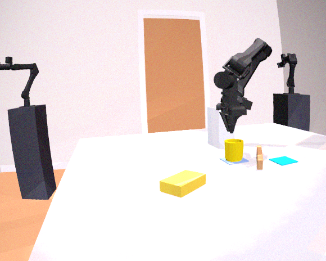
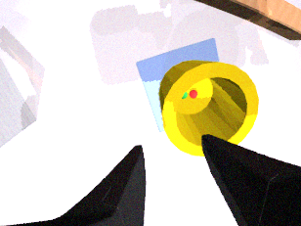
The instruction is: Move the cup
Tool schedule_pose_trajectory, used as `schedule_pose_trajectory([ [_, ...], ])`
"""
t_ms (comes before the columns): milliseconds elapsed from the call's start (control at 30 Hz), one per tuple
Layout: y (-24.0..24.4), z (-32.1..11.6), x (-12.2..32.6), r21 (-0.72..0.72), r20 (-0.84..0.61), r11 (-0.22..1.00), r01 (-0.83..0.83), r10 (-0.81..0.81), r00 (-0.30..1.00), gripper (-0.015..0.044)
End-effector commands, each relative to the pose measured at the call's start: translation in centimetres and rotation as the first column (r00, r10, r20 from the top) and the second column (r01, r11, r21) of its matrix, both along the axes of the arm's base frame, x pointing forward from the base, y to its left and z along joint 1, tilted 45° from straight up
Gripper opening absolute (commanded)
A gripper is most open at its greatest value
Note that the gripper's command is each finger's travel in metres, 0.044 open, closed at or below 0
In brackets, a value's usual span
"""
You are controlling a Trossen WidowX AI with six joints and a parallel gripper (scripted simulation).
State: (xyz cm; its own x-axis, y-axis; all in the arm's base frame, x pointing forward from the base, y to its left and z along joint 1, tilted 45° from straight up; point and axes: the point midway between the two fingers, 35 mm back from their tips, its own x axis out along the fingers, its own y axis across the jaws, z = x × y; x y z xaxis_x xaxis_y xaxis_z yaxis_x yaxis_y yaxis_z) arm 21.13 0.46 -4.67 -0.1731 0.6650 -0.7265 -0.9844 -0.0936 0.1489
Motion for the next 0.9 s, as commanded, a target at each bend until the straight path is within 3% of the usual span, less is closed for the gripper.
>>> schedule_pose_trajectory([
  [0,0.0,0.1,0.3,0.025,0.017,1.0,-0.013,0.012,1.0,0.0166],
  [867,2.6,-2.8,-0.2,0.024,0.017,1.0,-0.012,0.011,1.0,0.0166],
])
